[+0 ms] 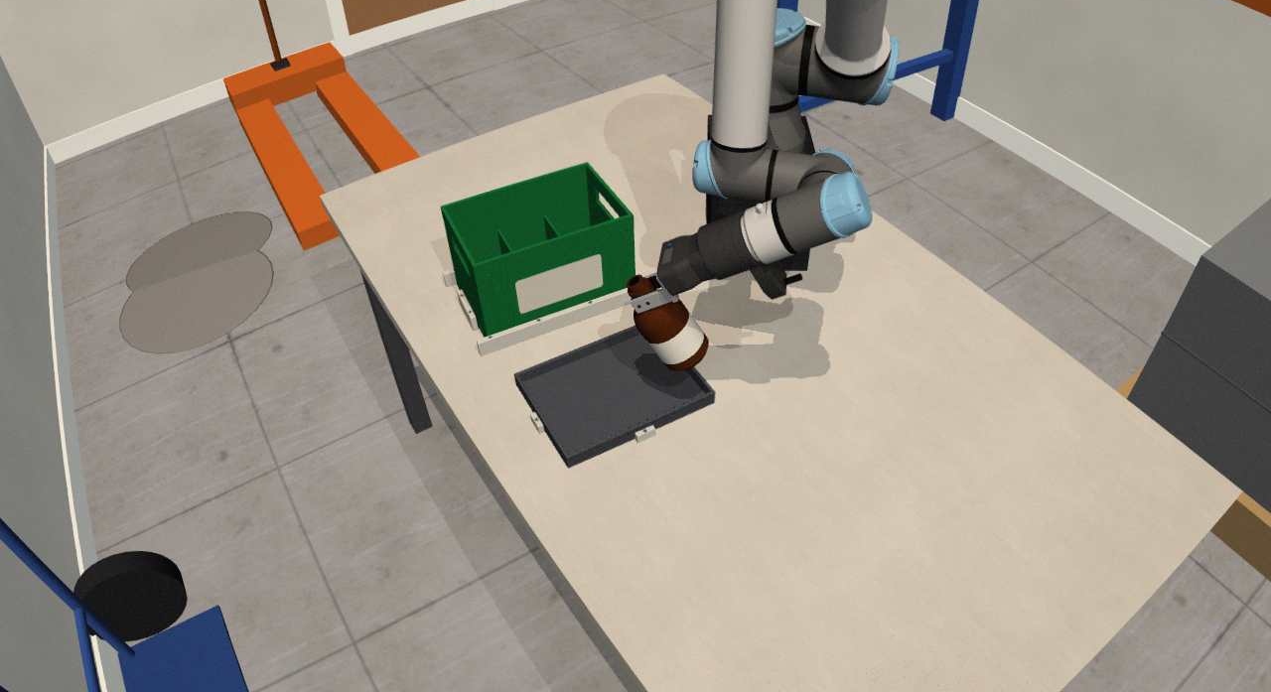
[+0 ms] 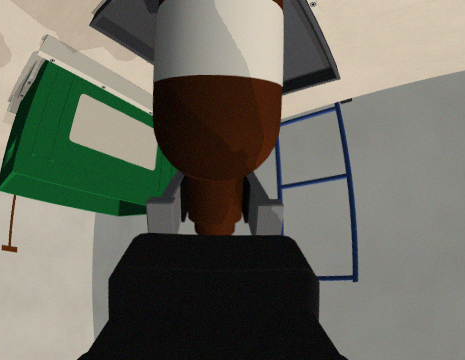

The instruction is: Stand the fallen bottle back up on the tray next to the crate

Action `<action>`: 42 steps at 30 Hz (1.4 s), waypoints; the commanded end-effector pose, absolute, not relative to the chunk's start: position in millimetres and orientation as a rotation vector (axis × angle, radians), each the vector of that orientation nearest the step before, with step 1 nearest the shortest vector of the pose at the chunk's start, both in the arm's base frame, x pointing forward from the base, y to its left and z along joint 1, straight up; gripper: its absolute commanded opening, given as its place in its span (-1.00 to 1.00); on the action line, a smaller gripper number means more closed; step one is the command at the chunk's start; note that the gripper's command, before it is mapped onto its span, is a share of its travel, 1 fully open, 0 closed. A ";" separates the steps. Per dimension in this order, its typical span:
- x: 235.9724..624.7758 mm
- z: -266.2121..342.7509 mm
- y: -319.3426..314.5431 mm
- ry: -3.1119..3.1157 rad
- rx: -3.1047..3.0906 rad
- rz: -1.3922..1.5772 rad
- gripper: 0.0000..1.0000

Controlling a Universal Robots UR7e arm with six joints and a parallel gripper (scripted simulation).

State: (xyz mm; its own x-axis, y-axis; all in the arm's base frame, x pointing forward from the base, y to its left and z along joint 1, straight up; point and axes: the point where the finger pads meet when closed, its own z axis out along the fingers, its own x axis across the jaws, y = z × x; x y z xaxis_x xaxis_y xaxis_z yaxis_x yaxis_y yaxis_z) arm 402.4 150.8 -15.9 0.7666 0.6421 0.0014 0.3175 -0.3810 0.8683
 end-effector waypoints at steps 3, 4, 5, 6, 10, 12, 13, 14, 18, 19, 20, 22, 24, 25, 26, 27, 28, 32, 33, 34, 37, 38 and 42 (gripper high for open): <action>402.7 -15.4 150.9 0.722 1.991 0.423 -1.00; 402.7 -15.4 150.9 0.722 1.991 0.423 -1.00; 402.7 -15.4 150.9 0.722 1.991 0.423 -1.00; 402.7 -15.4 150.9 0.722 1.991 0.423 -1.00; 402.7 -15.4 150.9 0.721 1.989 0.423 -1.00; 402.7 -15.5 150.9 0.720 1.986 0.424 -1.00; 402.8 -15.5 150.8 0.719 1.984 0.424 -1.00; 402.8 -15.6 150.8 0.718 1.981 0.425 -1.00; 402.9 -15.7 150.7 0.714 1.971 0.428 -1.00; 402.9 -15.7 150.7 0.714 1.971 0.428 -1.00; 403.0 -15.7 150.7 0.712 1.967 0.429 -1.00; 403.0 -15.8 150.6 0.709 1.957 0.431 -1.00; 403.1 -16.0 150.6 0.704 1.945 0.434 -1.00; 403.1 -16.0 150.5 0.702 1.939 0.436 -1.00; 403.2 -16.1 150.5 0.700 1.933 0.438 -1.00; 403.2 -16.1 150.5 0.697 1.926 0.439 -1.00; 403.2 -16.2 150.5 0.695 1.919 0.441 -1.00; 403.1 -16.3 150.6 0.685 1.892 0.449 -1.00; 403.1 -16.3 150.7 0.683 1.886 0.451 -1.00; 403.0 -16.3 150.7 0.680 1.879 0.453 -1.00; 403.0 -16.3 150.8 0.678 1.873 0.455 -1.00; 402.9 -16.3 150.8 0.676 1.867 0.457 -1.00; 402.6 -16.3 151.1 0.669 1.847 0.464 -1.00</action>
